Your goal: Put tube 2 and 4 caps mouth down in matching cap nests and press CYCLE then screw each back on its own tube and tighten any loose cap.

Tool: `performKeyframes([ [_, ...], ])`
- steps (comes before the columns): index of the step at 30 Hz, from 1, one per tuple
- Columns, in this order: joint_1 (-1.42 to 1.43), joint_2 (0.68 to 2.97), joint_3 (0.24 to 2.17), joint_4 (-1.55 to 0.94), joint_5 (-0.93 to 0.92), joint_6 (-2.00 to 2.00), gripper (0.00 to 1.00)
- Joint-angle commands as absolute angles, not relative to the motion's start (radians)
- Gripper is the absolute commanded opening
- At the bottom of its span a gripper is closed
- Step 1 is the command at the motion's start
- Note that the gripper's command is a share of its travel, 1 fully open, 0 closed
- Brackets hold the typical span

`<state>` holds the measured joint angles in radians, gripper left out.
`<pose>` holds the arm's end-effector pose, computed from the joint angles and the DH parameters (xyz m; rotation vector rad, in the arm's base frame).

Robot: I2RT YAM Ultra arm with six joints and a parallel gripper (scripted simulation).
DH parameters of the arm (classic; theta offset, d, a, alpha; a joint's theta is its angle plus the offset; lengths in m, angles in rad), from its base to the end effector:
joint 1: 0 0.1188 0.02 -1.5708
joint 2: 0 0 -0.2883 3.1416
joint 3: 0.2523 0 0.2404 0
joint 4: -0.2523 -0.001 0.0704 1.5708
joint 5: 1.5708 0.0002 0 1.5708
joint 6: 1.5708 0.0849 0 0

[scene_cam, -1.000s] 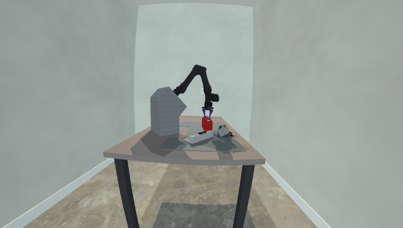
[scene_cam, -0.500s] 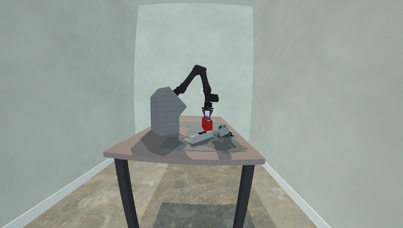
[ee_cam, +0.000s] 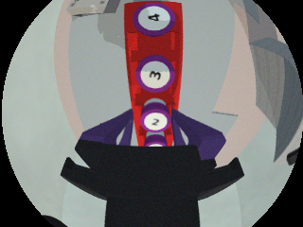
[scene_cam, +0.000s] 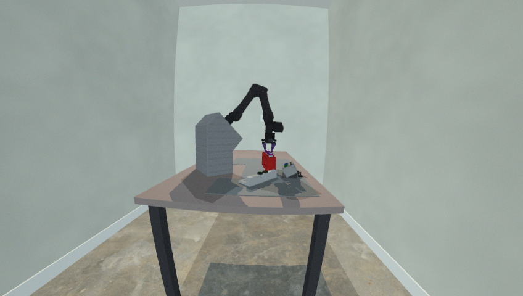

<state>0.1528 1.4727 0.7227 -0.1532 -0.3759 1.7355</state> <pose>0.2870 0.0767 0.1735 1.8844 2.1248 1.1121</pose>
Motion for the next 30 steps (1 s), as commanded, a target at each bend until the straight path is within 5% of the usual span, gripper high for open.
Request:
performKeyframes([
  [1,0.151,1.459,0.720,-0.153,-0.368,1.737,0.49],
  [20,0.152,1.449,0.710,-0.152,-0.367,1.738,0.49],
  [21,0.152,1.449,0.710,-0.152,-0.367,1.738,0.00],
  [30,0.153,1.449,0.710,-0.152,-0.367,1.738,0.00],
])
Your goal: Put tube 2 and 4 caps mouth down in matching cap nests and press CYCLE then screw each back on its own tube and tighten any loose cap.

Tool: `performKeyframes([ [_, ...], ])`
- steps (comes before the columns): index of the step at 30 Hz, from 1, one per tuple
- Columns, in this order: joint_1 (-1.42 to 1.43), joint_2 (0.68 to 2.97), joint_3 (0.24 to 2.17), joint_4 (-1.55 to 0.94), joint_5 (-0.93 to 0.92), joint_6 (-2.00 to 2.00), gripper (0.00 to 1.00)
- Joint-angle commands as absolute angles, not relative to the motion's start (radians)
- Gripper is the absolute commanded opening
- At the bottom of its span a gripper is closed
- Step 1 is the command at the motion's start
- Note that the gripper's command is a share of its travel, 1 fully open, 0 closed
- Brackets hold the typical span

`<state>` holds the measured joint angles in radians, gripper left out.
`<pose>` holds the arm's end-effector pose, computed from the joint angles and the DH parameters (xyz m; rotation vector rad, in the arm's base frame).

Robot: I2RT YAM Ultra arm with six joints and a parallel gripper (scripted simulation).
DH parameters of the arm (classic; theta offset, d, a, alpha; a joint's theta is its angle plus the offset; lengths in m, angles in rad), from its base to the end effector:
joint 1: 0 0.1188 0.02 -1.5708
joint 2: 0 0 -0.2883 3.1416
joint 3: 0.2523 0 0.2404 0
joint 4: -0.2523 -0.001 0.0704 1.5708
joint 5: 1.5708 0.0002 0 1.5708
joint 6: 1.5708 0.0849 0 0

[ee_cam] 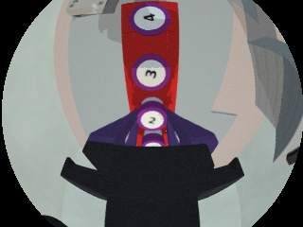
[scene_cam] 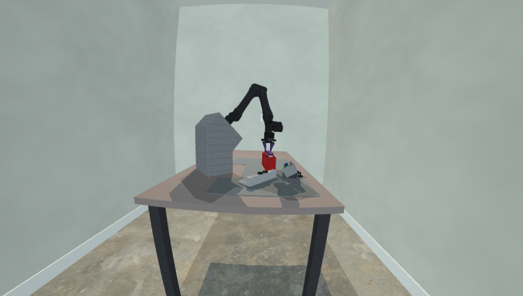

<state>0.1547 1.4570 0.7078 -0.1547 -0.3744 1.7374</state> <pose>0.2824 0.0765 0.1731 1.8859 2.1251 1.1107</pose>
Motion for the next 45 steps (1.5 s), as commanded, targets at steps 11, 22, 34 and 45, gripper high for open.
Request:
performKeyframes([
  [11,0.153,1.448,0.709,-0.153,-0.367,1.438,0.00],
  [22,0.152,1.447,0.709,-0.154,-0.368,0.987,0.00],
  [34,0.152,1.446,0.709,-0.155,-0.368,0.487,0.00],
  [45,0.152,1.445,0.709,-0.156,-0.368,-0.063,0.00],
])
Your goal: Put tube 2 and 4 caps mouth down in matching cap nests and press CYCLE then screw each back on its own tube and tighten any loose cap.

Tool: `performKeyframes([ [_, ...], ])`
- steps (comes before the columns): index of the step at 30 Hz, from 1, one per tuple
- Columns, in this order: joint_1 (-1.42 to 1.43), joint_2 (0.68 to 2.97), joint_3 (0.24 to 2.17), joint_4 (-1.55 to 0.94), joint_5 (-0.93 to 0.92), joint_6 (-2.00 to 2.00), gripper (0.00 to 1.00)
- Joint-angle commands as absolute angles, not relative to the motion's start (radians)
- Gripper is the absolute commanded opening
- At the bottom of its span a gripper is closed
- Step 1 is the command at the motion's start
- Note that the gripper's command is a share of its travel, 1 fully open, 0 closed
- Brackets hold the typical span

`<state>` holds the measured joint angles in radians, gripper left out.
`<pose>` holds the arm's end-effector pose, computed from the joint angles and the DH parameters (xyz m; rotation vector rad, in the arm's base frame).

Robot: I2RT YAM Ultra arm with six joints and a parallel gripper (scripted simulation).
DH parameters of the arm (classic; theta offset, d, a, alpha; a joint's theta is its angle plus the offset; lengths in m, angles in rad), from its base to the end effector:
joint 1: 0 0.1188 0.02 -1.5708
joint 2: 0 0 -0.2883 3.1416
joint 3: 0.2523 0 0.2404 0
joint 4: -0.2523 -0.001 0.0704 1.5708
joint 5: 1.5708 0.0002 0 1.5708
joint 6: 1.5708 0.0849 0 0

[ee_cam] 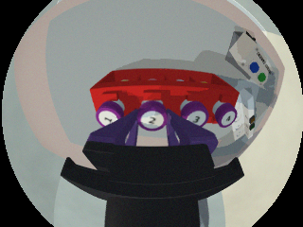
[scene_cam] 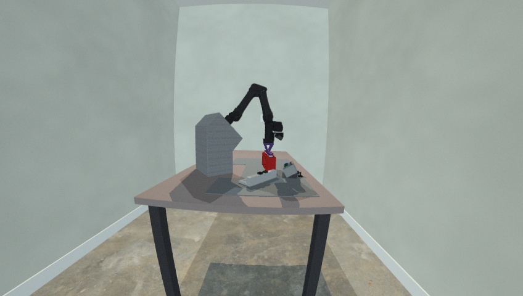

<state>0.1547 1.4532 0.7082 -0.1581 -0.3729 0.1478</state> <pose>0.2820 0.0763 0.1739 -0.1704 2.4738 0.5907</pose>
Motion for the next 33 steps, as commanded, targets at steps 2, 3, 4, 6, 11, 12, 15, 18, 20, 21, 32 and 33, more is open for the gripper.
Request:
performKeyframes([
  [2,0.151,1.445,0.709,-0.156,-0.368,-0.113,0.00],
  [3,0.151,1.445,0.709,-0.156,-0.368,-0.113,0.00],
  [4,0.151,1.445,0.710,-0.156,-0.368,-0.163,0.00],
  [6,0.151,1.445,0.709,-0.157,-0.368,-0.263,0.00],
  [11,0.151,1.444,0.709,-0.157,-0.368,-0.514,0.00],
  [12,0.151,1.444,0.709,-0.157,-0.368,-0.564,0.00],
  [15,0.151,1.444,0.709,-0.158,-0.369,-0.714,0.00],
  [18,0.151,1.443,0.709,-0.158,-0.369,-0.864,0.00],
  [20,0.151,1.443,0.709,-0.158,-0.369,-0.864,0.00],
  [21,0.151,1.443,0.709,-0.158,-0.369,-0.914,0.00],
  [32,0.150,1.442,0.709,-0.160,-0.369,-1.464,0.00],
  [33,0.150,1.442,0.709,-0.160,-0.369,-1.514,0.00],
])
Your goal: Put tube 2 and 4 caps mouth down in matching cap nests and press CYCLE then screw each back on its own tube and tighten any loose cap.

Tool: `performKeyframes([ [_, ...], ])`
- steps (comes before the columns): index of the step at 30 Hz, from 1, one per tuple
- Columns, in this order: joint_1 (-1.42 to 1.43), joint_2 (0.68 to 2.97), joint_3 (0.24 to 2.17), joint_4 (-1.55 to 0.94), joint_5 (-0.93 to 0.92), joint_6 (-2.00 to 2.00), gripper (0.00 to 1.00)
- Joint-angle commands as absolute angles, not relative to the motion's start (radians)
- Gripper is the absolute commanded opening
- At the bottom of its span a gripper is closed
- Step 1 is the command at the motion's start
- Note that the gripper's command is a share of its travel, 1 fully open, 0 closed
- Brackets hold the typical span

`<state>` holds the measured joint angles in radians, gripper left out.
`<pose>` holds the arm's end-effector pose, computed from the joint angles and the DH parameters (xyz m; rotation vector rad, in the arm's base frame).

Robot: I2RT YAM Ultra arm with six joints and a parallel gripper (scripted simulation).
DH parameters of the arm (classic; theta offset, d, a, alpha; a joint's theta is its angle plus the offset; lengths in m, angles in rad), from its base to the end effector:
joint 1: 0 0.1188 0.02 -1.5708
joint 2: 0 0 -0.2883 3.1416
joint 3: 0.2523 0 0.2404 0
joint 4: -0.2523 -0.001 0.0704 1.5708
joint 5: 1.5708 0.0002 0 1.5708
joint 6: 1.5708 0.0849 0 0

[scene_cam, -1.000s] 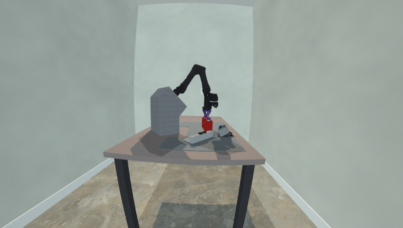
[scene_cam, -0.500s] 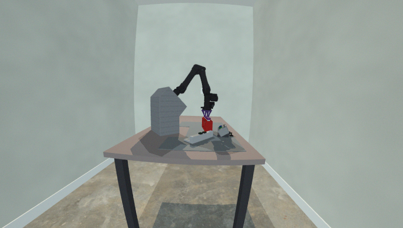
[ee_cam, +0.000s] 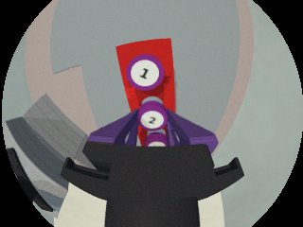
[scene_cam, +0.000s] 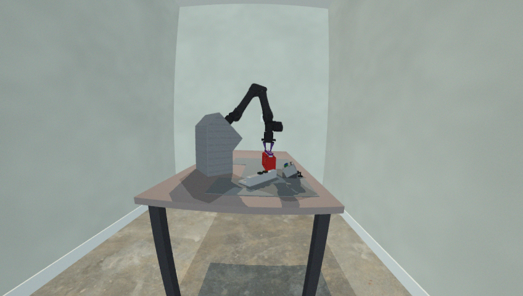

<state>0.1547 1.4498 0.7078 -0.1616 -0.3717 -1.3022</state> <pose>0.2813 0.0761 0.1744 -1.7059 1.6784 -0.0721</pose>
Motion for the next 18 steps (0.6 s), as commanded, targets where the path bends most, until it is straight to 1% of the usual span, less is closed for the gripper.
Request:
performKeyframes([
  [1,0.150,1.442,0.709,-0.160,-0.369,-1.564,0.00],
  [4,0.150,1.442,0.709,-0.160,-0.369,-1.614,0.00],
  [7,0.150,1.441,0.709,-0.160,-0.369,-1.755,0.00],
  [14,0.150,1.441,0.709,-0.160,-0.369,-1.755,0.00],
  [15,0.150,1.441,0.709,-0.160,-0.369,-1.755,0.49],
  [18,0.150,1.441,0.709,-0.160,-0.369,-1.755,0.49],
])
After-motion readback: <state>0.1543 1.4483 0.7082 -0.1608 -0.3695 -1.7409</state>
